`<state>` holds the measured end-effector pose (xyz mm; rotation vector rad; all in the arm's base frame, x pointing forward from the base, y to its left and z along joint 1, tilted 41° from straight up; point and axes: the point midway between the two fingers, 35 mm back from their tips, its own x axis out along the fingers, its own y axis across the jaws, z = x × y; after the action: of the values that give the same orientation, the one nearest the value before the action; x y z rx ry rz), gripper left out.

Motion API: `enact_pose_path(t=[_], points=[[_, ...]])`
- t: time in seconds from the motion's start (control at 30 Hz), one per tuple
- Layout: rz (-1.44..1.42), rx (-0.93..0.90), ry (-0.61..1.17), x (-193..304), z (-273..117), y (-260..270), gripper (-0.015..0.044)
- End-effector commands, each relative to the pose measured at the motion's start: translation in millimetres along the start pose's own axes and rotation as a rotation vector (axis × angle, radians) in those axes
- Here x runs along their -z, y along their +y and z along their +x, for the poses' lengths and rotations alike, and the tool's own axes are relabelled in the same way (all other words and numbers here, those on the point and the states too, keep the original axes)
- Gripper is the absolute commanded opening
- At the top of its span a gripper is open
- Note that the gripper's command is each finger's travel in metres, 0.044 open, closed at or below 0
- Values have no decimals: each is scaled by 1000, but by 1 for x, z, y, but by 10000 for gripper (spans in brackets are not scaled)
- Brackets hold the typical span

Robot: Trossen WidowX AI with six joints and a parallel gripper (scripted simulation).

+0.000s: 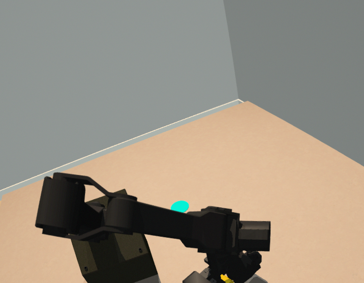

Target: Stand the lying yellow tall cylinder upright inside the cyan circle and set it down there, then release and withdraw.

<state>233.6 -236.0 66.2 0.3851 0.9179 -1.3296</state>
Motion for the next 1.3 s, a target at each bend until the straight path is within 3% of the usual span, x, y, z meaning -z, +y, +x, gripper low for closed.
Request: enact_pose_path(t=[0.0, 0.9, 1.27], points=[[9, -4, -8, -4, -12, 2, 105], [10, -7, -8, -1, -93, 0, 105], [-52, -21, 0, 6, -98, 9, 105]])
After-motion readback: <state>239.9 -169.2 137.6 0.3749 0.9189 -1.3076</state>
